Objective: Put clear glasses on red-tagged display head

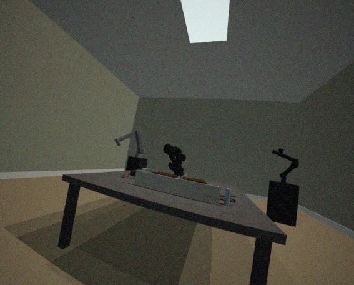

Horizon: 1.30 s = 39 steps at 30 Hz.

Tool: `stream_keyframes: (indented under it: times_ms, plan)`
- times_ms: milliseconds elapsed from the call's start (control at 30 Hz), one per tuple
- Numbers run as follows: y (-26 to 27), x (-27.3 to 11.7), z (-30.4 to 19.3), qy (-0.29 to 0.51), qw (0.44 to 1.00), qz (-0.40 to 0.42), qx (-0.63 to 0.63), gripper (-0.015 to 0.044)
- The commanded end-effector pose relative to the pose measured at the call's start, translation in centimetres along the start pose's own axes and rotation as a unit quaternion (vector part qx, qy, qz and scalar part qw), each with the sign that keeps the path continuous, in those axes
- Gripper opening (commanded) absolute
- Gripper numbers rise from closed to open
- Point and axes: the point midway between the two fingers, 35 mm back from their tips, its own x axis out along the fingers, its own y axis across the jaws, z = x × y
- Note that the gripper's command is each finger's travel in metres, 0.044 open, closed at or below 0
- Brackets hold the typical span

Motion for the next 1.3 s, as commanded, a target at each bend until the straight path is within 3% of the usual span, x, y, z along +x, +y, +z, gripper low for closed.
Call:
stream_keyframes:
  times_ms: [0,1267]
  plan:
    - [0.7,0.0,0.1,-0.002,1.0,0.001,-0.002,0.0]
    - [4.2,0.1,0.1,-0.002,1.0,0.002,-0.002,0.0]
